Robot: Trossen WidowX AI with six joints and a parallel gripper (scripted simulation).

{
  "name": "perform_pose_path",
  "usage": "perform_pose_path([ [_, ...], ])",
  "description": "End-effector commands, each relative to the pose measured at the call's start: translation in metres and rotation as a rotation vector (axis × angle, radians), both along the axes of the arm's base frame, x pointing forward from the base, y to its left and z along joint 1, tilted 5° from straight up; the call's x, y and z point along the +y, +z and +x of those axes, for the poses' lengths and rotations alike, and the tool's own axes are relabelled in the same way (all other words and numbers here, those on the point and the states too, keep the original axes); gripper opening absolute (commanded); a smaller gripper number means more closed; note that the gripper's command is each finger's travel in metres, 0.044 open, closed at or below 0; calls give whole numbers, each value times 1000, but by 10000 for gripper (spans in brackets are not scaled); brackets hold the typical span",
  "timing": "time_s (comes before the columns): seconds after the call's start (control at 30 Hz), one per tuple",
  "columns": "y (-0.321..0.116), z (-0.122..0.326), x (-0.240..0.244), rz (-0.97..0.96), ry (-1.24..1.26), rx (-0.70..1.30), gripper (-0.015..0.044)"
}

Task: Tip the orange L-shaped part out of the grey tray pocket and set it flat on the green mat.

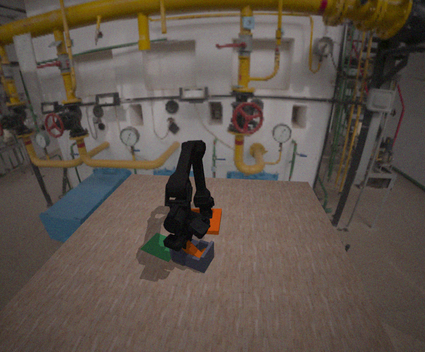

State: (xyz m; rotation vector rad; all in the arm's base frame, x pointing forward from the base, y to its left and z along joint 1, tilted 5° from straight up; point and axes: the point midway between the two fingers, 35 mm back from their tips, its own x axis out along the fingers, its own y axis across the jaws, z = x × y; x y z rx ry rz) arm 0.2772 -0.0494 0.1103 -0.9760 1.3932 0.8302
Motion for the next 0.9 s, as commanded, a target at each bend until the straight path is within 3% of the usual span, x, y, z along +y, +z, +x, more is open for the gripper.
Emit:
perform_pose_path([
  [0.0,7,0,1,1,-2,-3,0],
  [0.87,48,-1,4,2,-2,-1,0],
])
